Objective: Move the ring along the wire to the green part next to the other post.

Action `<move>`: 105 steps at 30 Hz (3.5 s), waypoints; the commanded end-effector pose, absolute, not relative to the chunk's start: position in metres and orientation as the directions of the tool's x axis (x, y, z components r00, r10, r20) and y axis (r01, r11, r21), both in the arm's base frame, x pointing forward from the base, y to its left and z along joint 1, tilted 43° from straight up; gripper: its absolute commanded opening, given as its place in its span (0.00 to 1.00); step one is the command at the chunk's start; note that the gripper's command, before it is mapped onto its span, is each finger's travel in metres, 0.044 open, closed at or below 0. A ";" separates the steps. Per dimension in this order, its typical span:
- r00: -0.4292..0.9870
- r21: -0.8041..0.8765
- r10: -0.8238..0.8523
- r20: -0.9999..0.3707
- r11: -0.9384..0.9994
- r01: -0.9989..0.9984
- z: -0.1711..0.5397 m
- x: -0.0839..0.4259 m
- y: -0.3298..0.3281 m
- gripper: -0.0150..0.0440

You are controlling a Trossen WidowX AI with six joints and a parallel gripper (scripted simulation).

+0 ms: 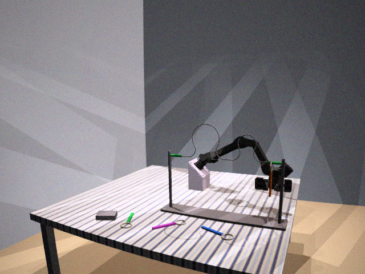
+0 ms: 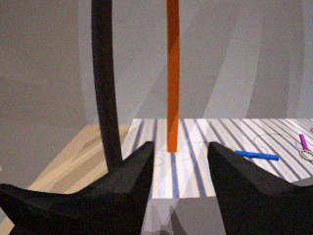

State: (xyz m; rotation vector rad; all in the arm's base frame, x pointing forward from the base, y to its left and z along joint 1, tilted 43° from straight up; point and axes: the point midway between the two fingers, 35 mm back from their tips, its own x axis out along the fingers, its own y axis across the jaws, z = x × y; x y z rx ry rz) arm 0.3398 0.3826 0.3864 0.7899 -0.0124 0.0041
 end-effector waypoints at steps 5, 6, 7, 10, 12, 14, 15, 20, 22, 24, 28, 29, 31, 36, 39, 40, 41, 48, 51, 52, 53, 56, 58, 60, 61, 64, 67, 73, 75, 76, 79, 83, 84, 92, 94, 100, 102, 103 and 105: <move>1.000 0.704 0.015 0.011 0.710 -0.019 0.387 0.346 0.387 0.53; 1.000 0.704 0.015 0.012 0.710 -0.019 0.388 0.347 0.387 0.53; 1.000 0.704 0.015 0.012 0.710 -0.019 0.388 0.349 0.387 0.53; 1.000 0.704 0.015 0.012 0.710 -0.019 0.388 0.354 0.388 0.53; 1.000 0.704 0.015 0.012 0.710 -0.019 0.388 0.357 0.388 0.53; 1.000 0.704 0.015 0.013 0.710 -0.019 0.388 0.360 0.388 0.53; 1.000 0.704 0.015 0.013 0.710 -0.020 0.388 0.362 0.388 0.53; 1.000 0.704 0.015 0.013 0.710 -0.020 0.389 0.370 0.389 0.53; 1.000 0.704 0.015 0.014 0.710 -0.020 0.389 0.373 0.389 0.53; 1.000 0.704 0.015 0.014 0.710 -0.020 0.389 0.376 0.389 0.53; 1.000 0.704 0.015 0.015 0.710 -0.021 0.389 0.383 0.389 0.53; 1.000 0.704 0.015 0.015 0.710 -0.021 0.389 0.384 0.389 0.53; 1.000 0.703 0.015 0.015 0.710 -0.021 0.389 0.387 0.389 0.53; 1.000 0.703 0.015 0.016 0.711 -0.021 0.389 0.396 0.388 0.53; 1.000 0.703 0.015 0.016 0.711 -0.022 0.389 0.400 0.388 0.53; 1.000 0.703 0.015 0.016 0.711 -0.022 0.389 0.402 0.388 0.53; 1.000 0.703 0.015 0.016 0.711 -0.022 0.389 0.404 0.388 0.53; 1.000 0.703 0.015 0.017 0.711 -0.022 0.389 0.411 0.387 0.53; 1.000 0.703 0.015 0.017 0.711 -0.022 0.389 0.411 0.387 0.53; 1.000 0.703 0.015 0.017 0.711 -0.022 0.389 0.411 0.387 0.53; 1.000 0.703 0.015 0.017 0.711 -0.022 0.389 0.411 0.387 0.53; 1.000 0.703 0.015 0.017 0.711 -0.022 0.389 0.411 0.387 0.53; 1.000 0.703 0.015 0.017 0.711 -0.022 0.389 0.411 0.387 0.53; 1.000 0.703 0.015 0.017 0.711 -0.022 0.389 0.411 0.387 0.53; 1.000 0.703 0.015 0.017 0.711 -0.022 0.389 0.411 0.387 0.53; 1.000 0.703 0.015 0.017 0.711 -0.022 0.389 0.411 0.387 0.53; 1.000 0.703 0.015 0.017 0.711 -0.022 0.389 0.411 0.387 0.53; 1.000 0.706 0.013 0.017 0.708 -0.021 0.389 0.411 0.387 0.26; 1.000 0.706 0.013 0.017 0.708 -0.021 0.389 0.411 0.387 0.17; 1.000 0.706 0.013 0.017 0.708 -0.021 0.389 0.411 0.387 0.12; 1.000 0.706 0.013 0.017 0.708 -0.021 0.389 0.411 0.387 0.00; 1.000 0.706 0.013 0.017 0.708 -0.021 0.389 0.411 0.387 0.00; 1.000 0.706 0.013 0.017 0.708 -0.021 0.389 0.411 0.387 0.00; 1.000 0.703 0.014 0.019 0.711 -0.023 0.400 0.411 0.375 0.00; 1.000 0.703 0.014 0.019 0.711 -0.023 0.400 0.411 0.375 0.00; 1.000 0.703 0.014 0.019 0.711 -0.023 0.400 0.411 0.375 0.00; 1.000 0.703 0.014 0.019 0.711 -0.023 0.400 0.411 0.375 0.00; 1.000 0.703 0.014 0.019 0.711 -0.023 0.400 0.411 0.375 0.00; 1.000 0.703 0.014 0.019 0.711 -0.023 0.400 0.411 0.375 0.00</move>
